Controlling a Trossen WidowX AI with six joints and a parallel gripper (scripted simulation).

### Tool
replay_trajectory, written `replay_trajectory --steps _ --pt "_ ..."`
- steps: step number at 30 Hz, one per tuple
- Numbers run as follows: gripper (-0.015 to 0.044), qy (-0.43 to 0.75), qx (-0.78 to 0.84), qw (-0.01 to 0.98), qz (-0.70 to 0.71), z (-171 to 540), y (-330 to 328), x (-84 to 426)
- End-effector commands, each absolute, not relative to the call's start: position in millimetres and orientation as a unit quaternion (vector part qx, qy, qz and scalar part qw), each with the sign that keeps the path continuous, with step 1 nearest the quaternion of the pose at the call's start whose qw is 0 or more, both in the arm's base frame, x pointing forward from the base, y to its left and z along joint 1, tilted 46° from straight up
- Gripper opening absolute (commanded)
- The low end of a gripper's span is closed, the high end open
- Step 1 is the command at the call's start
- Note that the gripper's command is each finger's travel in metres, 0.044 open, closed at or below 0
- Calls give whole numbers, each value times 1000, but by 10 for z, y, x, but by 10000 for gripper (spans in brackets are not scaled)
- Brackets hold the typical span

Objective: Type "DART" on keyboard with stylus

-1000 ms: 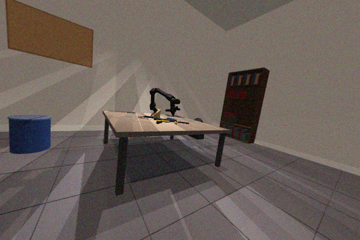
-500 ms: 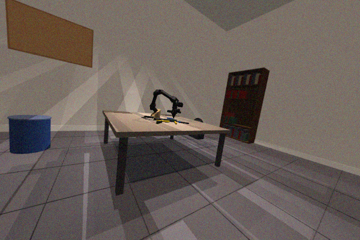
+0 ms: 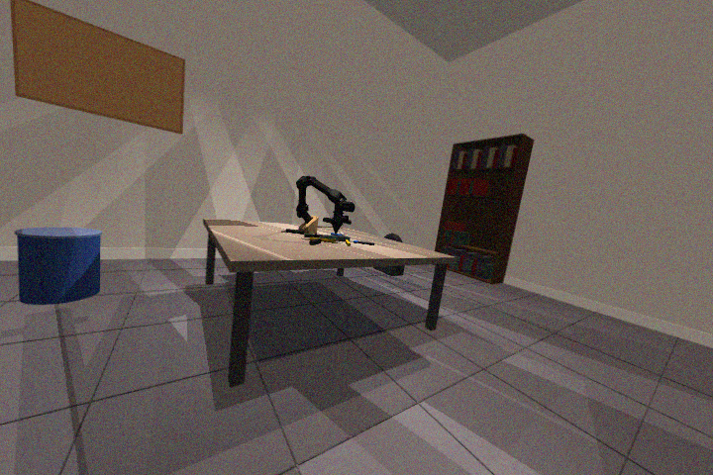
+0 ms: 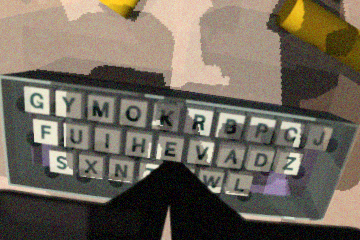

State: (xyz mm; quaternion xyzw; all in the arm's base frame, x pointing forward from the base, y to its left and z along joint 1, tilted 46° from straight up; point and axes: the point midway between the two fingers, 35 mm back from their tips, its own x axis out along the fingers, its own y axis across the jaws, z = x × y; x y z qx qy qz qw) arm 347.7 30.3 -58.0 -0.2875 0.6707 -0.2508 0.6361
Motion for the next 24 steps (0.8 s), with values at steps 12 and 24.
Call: replay_trajectory --steps 12,24 --pt "0 669 -290 636 -251 -111 -166 3526" --pt "0 670 -290 636 -250 -281 13 3208"
